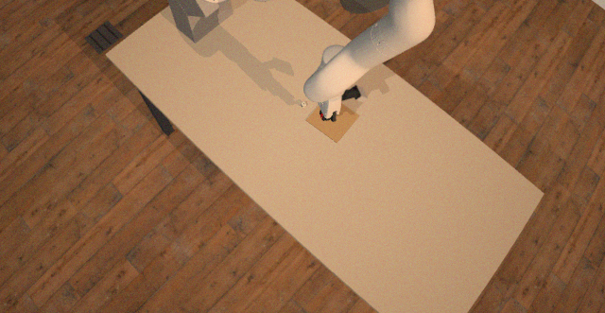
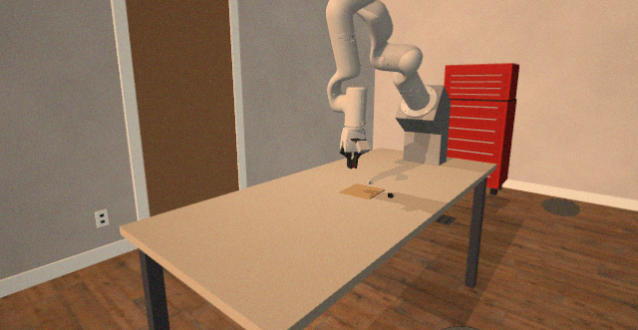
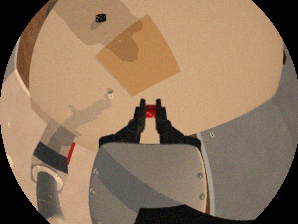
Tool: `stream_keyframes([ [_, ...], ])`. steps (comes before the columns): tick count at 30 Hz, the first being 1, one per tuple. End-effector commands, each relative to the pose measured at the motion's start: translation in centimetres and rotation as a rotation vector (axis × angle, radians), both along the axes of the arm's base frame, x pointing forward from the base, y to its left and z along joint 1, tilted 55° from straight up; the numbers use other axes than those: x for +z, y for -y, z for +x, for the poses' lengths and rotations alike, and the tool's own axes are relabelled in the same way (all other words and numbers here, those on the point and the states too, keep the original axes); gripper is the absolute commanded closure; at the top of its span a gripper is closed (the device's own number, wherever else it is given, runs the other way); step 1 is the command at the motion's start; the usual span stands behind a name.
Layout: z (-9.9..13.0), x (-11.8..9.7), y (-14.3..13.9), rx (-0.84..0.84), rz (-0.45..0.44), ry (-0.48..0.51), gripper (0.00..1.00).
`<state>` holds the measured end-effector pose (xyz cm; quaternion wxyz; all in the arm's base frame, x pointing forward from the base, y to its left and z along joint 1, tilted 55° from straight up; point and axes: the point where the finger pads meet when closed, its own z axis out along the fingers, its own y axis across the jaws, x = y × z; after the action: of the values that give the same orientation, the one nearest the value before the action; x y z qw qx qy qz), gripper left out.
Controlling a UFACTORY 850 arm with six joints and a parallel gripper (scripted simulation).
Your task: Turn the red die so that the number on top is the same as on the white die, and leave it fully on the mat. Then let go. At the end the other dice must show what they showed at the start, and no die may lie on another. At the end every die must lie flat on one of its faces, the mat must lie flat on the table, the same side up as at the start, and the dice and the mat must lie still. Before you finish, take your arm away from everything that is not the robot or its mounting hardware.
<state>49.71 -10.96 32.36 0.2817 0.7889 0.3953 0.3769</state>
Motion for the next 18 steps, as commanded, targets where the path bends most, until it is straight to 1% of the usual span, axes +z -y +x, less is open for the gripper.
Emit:
stream_keyframes([
  [1, 0.2, 0.2, -0.6, -0.064, 0.122, 0.018, 0.89],
  [2, 0.3, 0.4, -0.9, -0.102, 0.181, 0.027, 0.89],
  [3, 0.3, 0.4, -1.0, -0.108, 0.190, 0.029, 0.89],
  [4, 0.4, 0.4, -1.2, -0.136, 0.233, 0.035, 0.89],
  [9, 0.5, 0.7, -2.0, -0.230, 0.376, 0.057, 0.89],
  [12, 0.6, 0.7, -2.0, -0.231, 0.378, 0.057, 0.89],
  [14, 0.7, 0.9, -2.7, -0.304, 0.489, 0.073, 0.89],
  [17, 0.7, 1.0, -2.9, -0.337, 0.540, 0.079, 0.89],
  [18, 0.8, 1.1, -3.2, -0.368, 0.587, 0.086, 0.89],
])
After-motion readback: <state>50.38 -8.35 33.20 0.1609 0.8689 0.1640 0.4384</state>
